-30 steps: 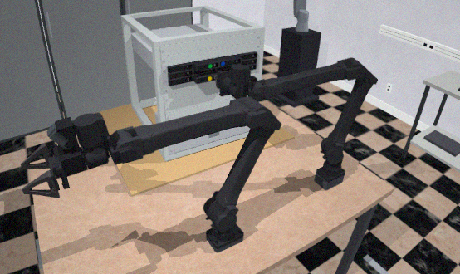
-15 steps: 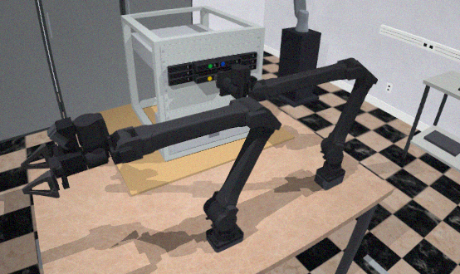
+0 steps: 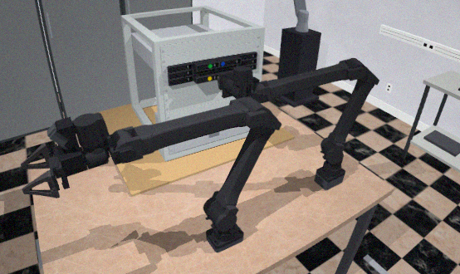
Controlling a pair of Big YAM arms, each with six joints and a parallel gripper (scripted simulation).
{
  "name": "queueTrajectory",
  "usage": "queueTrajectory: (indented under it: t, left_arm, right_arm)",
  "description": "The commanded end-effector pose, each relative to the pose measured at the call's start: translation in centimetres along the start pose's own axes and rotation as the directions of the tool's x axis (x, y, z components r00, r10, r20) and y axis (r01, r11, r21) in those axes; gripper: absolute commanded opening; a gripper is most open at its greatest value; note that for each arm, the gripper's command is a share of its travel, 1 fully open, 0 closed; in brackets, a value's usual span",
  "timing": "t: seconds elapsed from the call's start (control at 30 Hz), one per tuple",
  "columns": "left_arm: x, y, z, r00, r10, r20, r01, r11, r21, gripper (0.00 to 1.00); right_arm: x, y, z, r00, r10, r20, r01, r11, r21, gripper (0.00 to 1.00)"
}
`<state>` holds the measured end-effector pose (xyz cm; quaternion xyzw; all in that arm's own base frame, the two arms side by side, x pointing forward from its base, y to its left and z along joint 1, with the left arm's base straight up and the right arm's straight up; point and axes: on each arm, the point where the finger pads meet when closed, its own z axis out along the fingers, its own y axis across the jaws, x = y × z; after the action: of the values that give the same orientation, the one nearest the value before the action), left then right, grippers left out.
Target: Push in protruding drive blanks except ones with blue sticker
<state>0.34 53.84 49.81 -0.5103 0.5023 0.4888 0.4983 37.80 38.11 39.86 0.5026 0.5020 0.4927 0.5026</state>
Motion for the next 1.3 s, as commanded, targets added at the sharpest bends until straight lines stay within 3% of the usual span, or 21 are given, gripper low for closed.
queueTrajectory:
  t: [0.0,0.3,0.4,0.43,0.53,0.6,0.87,1.1,1.27]
  left_arm:
    - [-0.3,0.5,0.6,1.000,0.017,0.025,-0.017,1.000,-0.006,1.00]
    - [-0.3,0.5,0.6,1.000,0.017,0.025,-0.017,1.000,-0.006,1.00]
    - [-0.3,0.5,0.6,1.000,0.017,0.025,-0.017,1.000,-0.006,1.00]
    - [-0.3,0.5,0.6,1.000,0.017,0.025,-0.017,1.000,-0.006,1.00]
    - [-0.3,0.5,0.6,1.000,0.017,0.025,-0.017,1.000,-0.006,1.00]
    - [-0.3,0.5,0.6,1.000,0.017,0.025,-0.017,1.000,-0.006,1.00]
    - [-0.3,0.5,0.6,1.000,0.017,0.025,-0.017,1.000,-0.006,1.00]
    - [-0.3,0.5,0.6,1.000,0.017,0.025,-0.017,1.000,-0.006,1.00]
    - [-0.3,0.5,0.6,1.000,0.017,0.025,-0.017,1.000,-0.006,1.00]
  right_arm:
    - [-2.6,1.4,-0.2,0.999,0.032,0.015,-0.031,0.999,-0.027,0.00]
    - [-8.8,-1.0,-2.1,0.999,0.029,0.015,-0.029,0.999,-0.027,0.00]
    - [-8.0,0.8,-2.3,0.998,0.058,0.000,-0.058,0.997,-0.044,0.00]
    - [-8.3,-1.8,-2.3,1.000,0.013,0.003,-0.013,1.000,-0.018,0.00]
    - [-8.3,-1.0,-2.0,1.000,0.021,0.009,-0.020,1.000,-0.022,0.00]
    - [-8.2,1.1,-1.1,0.998,0.059,0.014,-0.058,0.997,-0.046,0.00]
    - [-8.3,1.2,4.7,0.998,0.053,0.014,-0.053,0.997,-0.053,0.00]
    - [-8.1,2.5,3.7,0.997,0.071,-0.007,-0.071,0.995,-0.067,0.00]
    - [-8.1,0.3,4.4,0.999,0.037,0.006,-0.037,0.999,-0.040,0.00]
